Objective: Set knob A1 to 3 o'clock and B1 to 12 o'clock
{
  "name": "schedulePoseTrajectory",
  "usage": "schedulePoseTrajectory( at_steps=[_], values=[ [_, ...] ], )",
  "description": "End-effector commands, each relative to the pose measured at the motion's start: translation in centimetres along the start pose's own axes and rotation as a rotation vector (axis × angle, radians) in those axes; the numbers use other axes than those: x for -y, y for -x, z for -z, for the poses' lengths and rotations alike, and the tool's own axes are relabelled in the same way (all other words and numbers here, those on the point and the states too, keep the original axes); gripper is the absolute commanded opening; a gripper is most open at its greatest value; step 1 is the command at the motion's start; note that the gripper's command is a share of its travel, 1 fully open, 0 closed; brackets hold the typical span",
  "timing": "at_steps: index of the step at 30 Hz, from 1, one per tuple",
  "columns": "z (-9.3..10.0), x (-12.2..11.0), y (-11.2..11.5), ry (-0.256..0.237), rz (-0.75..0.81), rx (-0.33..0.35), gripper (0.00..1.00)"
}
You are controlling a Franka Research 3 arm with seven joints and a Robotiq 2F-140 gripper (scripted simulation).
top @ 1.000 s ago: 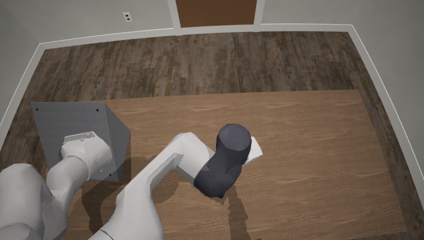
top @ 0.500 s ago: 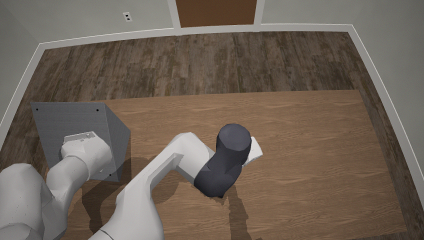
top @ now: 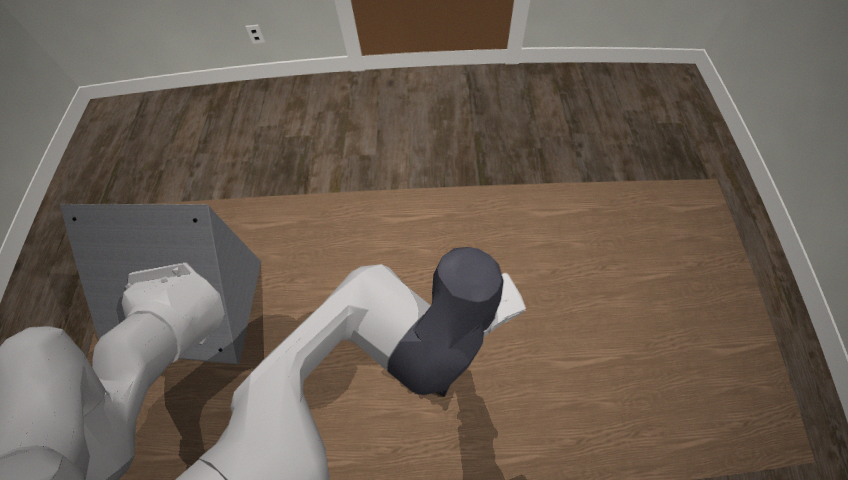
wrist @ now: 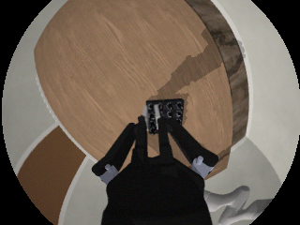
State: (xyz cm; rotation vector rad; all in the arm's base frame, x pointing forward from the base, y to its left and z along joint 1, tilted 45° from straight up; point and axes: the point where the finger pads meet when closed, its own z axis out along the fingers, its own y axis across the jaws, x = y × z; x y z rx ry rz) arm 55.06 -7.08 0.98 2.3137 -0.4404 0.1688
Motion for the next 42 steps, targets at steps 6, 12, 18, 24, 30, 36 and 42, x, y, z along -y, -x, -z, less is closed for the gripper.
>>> schedulePoseTrajectory(
  at_steps=[6, 12, 18, 24, 30, 36, 42],
  values=[
    [-0.1, -0.1, -0.1, 0.000, -0.005, -0.001, 0.12],
    [-0.1, -0.1, -0.1, 0.000, -0.005, -0.001, 0.12],
    [-0.1, -0.1, -0.1, 0.000, -0.005, -0.001, 0.12],
    [-0.1, -0.1, -0.1, 0.000, -0.005, -0.001, 0.12],
    [-0.3, -0.1, -0.1, 0.000, -0.005, -0.001, 0.12],
    [-0.8, -0.1, -0.1, 0.000, -0.005, -0.001, 0.12],
    [-1.1, -0.1, -0.1, 0.000, -0.005, -0.001, 0.12]
  ],
)
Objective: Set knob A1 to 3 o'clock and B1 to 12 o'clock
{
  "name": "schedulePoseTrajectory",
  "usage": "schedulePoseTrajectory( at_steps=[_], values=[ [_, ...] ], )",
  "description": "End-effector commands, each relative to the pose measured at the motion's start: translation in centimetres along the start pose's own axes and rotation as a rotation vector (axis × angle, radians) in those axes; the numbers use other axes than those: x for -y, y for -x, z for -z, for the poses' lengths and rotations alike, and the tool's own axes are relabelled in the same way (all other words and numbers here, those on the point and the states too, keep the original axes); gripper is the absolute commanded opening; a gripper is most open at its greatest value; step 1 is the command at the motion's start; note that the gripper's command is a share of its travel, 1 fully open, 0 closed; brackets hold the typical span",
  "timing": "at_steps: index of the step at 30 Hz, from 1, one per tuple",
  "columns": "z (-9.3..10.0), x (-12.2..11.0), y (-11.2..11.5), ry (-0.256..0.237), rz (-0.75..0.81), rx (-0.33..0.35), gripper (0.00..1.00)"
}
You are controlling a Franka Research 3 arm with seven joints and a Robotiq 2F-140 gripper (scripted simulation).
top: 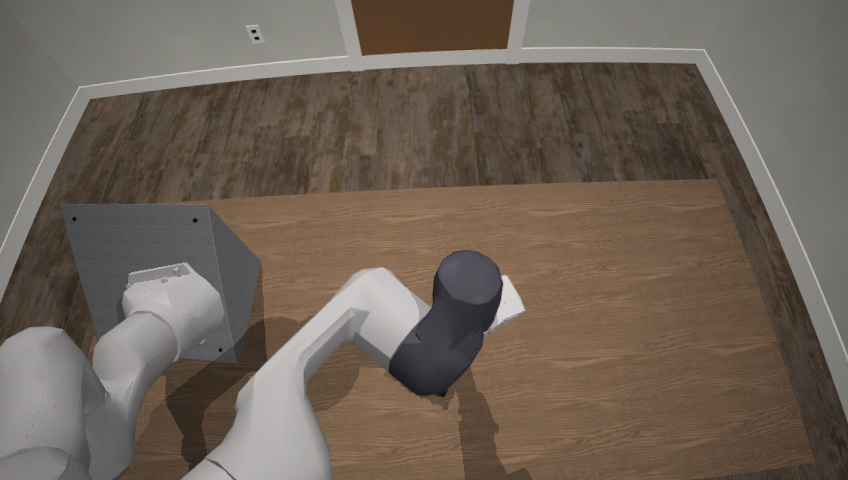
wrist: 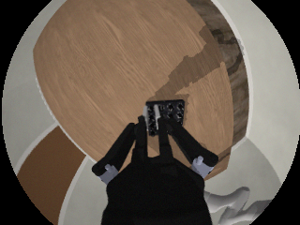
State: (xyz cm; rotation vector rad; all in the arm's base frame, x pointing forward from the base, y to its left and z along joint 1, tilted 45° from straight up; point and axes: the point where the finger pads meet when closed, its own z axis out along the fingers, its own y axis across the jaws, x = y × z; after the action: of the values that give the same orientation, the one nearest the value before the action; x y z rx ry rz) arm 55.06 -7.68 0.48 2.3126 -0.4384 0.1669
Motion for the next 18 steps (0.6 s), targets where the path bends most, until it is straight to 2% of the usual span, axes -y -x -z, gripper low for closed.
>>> schedulePoseTrajectory(
  at_steps=[1, 18],
  values=[
    [-0.43, 0.00, -0.09, -0.001, -0.007, -0.001, 0.12],
    [-0.75, 0.00, -0.09, -0.001, -0.007, -0.001, 0.12]
  ],
)
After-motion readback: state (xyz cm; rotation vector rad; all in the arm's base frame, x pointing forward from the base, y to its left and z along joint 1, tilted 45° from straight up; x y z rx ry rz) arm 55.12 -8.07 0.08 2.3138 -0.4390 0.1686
